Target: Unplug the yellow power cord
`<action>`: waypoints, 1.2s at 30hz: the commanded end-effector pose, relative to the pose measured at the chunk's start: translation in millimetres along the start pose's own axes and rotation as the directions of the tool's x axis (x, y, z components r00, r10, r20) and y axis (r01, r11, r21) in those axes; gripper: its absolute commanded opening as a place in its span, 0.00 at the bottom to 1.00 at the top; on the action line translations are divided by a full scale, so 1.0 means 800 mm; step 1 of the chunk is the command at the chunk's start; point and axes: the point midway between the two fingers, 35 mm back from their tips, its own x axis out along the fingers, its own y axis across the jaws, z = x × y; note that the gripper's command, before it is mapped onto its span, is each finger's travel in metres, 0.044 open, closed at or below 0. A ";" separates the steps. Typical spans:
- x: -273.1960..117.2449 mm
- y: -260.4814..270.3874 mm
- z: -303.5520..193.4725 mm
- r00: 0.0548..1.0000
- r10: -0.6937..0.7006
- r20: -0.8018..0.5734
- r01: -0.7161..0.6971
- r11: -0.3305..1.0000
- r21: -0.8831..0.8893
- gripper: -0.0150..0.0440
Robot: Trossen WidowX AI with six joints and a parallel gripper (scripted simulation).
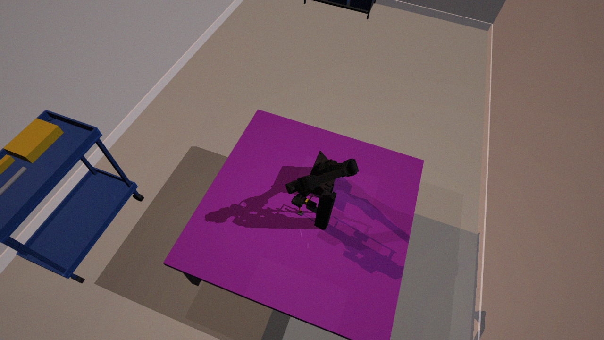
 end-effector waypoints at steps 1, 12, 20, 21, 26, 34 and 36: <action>-0.002 0.001 0.001 1.000 0.006 -0.001 -0.006 1.000 0.004 0.34; 0.002 0.001 -0.006 1.000 0.005 -0.005 -0.005 1.000 0.006 0.83; -0.013 0.000 0.067 1.000 0.006 -0.001 -0.006 1.000 0.006 1.00; -0.013 0.000 0.069 1.000 0.006 -0.001 -0.006 1.000 0.006 1.00; -0.013 0.000 0.069 1.000 0.006 -0.001 -0.006 1.000 0.006 1.00; -0.013 0.000 0.069 1.000 0.006 -0.001 -0.006 1.000 0.006 1.00; -0.013 0.000 0.069 1.000 0.006 -0.001 -0.006 1.000 0.006 1.00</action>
